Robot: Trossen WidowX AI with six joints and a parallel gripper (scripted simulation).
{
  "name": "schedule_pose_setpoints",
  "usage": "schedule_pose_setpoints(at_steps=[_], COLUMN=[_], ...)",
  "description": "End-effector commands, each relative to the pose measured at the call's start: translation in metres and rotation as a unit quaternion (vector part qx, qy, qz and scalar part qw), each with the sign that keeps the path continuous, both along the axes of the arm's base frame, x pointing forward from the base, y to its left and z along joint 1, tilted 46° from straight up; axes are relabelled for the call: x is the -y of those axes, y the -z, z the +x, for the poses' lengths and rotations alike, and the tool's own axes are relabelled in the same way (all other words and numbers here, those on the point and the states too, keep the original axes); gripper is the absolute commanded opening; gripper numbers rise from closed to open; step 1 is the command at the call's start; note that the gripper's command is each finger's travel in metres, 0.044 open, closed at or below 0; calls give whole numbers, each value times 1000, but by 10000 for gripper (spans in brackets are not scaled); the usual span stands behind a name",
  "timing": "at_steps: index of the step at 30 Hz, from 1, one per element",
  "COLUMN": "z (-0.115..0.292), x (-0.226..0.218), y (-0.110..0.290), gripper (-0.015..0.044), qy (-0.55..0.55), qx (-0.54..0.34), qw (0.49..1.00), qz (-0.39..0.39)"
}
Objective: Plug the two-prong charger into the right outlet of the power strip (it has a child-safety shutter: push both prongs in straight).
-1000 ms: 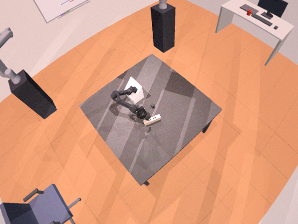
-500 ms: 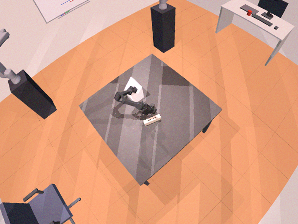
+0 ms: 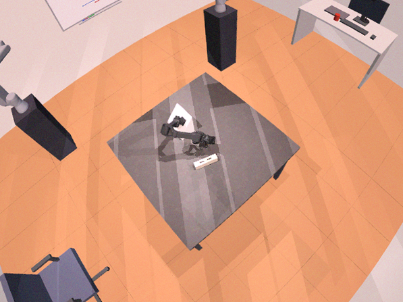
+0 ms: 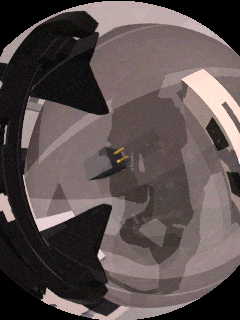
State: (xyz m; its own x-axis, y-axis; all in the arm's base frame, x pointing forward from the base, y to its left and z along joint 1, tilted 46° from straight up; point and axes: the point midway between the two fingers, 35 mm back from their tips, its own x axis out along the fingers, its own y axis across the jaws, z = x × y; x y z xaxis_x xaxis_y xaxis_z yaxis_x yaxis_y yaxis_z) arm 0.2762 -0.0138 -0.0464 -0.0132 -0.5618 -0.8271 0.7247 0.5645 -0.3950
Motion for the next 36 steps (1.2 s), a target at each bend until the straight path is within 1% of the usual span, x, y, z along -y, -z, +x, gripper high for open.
schedule_pose_setpoints(at_steps=[1,13,36], z=[-10,-33,-33], x=[-7,-24,-8], y=[9,26,41], gripper=[440,440,440], qy=[-44,-161,-163], qx=[-44,-149,-151], qw=[998,972,972], qz=[-22,-79,-80])
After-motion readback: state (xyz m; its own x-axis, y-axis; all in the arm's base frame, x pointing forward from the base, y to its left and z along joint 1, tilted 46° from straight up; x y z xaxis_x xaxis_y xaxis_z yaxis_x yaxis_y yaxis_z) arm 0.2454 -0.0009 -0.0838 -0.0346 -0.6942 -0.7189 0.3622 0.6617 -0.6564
